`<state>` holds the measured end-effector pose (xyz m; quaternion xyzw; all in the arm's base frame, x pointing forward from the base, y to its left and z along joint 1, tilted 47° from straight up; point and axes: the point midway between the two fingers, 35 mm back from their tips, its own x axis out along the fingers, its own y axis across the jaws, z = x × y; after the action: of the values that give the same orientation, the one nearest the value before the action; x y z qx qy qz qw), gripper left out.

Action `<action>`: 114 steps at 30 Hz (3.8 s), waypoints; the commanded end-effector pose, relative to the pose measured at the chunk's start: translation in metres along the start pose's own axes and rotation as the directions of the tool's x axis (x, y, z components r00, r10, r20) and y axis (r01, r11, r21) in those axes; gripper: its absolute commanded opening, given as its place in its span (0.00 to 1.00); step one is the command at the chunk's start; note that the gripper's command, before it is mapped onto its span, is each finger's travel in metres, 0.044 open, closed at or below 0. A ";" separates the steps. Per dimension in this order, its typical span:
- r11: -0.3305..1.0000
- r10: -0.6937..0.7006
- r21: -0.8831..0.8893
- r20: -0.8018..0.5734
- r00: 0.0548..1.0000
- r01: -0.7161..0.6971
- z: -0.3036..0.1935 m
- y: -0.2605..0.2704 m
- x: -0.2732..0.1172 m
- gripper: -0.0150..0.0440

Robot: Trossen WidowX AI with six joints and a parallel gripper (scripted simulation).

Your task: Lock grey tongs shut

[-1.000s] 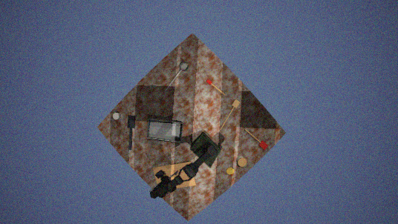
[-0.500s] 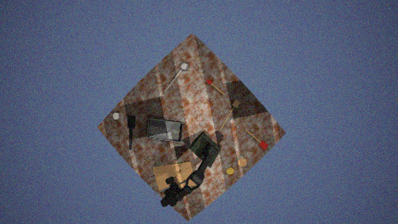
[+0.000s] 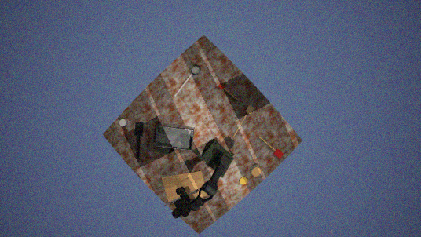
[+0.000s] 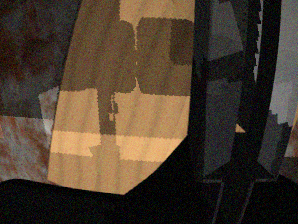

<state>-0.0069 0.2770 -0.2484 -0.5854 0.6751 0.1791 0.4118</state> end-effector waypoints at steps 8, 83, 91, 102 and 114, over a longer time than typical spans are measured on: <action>1.000 -0.029 -0.007 0.176 0.984 0.031 0.008 0.006 0.012 0.00; 1.000 -0.002 0.010 0.899 0.439 -0.017 -0.041 -0.003 -0.011 0.00; 1.000 -0.002 0.010 0.899 0.439 -0.017 -0.041 -0.003 -0.011 0.00; 1.000 -0.002 0.010 0.899 0.439 -0.017 -0.041 -0.003 -0.011 0.00; 1.000 -0.018 0.014 0.835 0.550 0.011 -0.023 0.004 0.003 0.00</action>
<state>-0.0168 0.2538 -0.2320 -0.4277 0.3866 0.4330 0.6929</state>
